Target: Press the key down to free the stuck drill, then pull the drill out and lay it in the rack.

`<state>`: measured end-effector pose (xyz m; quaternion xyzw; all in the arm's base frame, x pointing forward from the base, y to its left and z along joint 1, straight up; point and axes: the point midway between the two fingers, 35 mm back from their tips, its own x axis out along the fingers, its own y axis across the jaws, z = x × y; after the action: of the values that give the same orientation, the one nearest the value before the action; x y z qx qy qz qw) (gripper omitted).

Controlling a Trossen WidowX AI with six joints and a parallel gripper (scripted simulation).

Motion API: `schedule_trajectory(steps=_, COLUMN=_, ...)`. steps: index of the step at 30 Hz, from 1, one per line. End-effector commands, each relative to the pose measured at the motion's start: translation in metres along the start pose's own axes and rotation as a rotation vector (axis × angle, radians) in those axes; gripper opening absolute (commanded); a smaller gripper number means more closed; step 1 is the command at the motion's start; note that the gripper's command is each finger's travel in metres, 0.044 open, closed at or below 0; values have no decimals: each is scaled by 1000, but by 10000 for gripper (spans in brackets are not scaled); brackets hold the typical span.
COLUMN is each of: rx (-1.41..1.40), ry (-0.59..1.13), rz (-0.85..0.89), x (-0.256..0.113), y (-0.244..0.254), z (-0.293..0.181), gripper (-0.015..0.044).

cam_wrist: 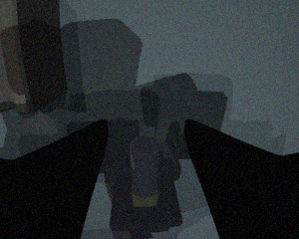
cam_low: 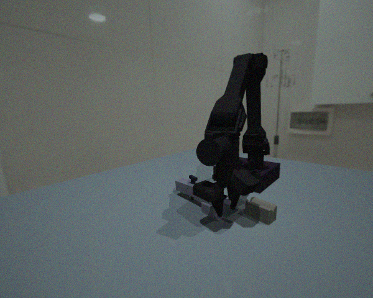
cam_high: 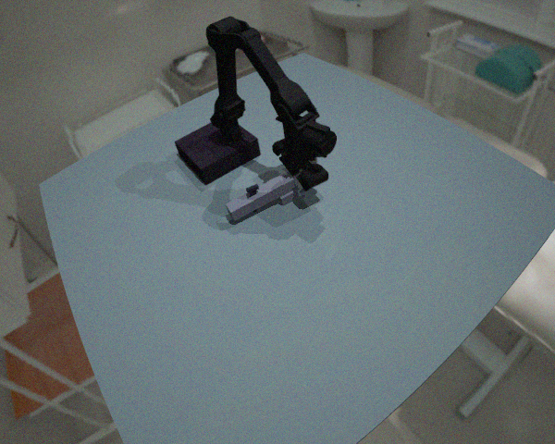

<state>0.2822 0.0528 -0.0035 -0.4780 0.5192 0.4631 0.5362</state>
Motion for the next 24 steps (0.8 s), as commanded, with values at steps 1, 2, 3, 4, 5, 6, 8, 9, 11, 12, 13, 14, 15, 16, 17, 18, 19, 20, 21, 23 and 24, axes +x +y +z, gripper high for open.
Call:
schedule_trajectory(steps=1, rx=0, ry=0, rz=-1, x=-1, y=0, z=0, gripper=151)
schedule_trajectory(steps=2, rx=0, ry=0, rz=-1, x=-1, y=0, z=0, gripper=125)
schedule_trajectory(steps=3, rx=0, ry=0, rz=-1, x=-1, y=0, z=0, gripper=99)
schedule_trajectory(steps=4, rx=0, ry=0, rz=-1, x=-1, y=0, z=0, gripper=72)
schedule_trajectory(steps=5, rx=0, ry=0, rz=-1, x=-1, y=0, z=0, gripper=46)
schedule_trajectory(steps=6, rx=0, ry=0, rz=-1, x=-1, y=0, z=0, gripper=40)
schedule_trajectory(steps=8, rx=0, ry=0, rz=-1, x=-1, y=0, z=0, gripper=26)
schedule_trajectory(steps=9, rx=0, ry=0, rz=-1, x=-1, y=0, z=0, gripper=20)
schedule_trajectory(steps=11, rx=0, ry=0, rz=-1, x=-1, y=0, z=0, gripper=6)
schedule_trajectory(steps=12, rx=0, ry=0, rz=-1, x=-1, y=0, z=0, gripper=0)
schedule_trajectory(steps=13, rx=0, ry=0, rz=-1, x=-1, y=0, z=0, gripper=0)
schedule_trajectory(steps=14, rx=0, ry=0, rz=0, x=-1, y=0, z=1, gripper=0)
schedule_trajectory(steps=15, rx=-1, ry=1, rz=2, x=0, y=0, z=2, gripper=0)
schedule_trajectory(steps=16, rx=-2, ry=1, rz=3, x=0, y=0, z=3, gripper=0)
schedule_trajectory(steps=17, rx=-3, ry=2, rz=5, x=0, y=1, z=4, gripper=0)
schedule_trajectory(steps=18, rx=-4, ry=2, rz=5, x=0, y=1, z=5, gripper=0)
schedule_trajectory(steps=19, rx=-4, ry=2, rz=5, x=0, y=1, z=6, gripper=0)
schedule_trajectory(steps=20, rx=-4, ry=2, rz=5, x=-1, y=1, z=7, gripper=0)
schedule_trajectory(steps=21, rx=-4, ry=2, rz=5, x=-1, y=1, z=8, gripper=0)
schedule_trajectory(steps=23, rx=-4, ry=1, rz=5, x=-1, y=0, z=10, gripper=0)
schedule_trajectory(steps=24, rx=-4, ry=1, rz=5, x=-1, y=0, z=11, gripper=0)
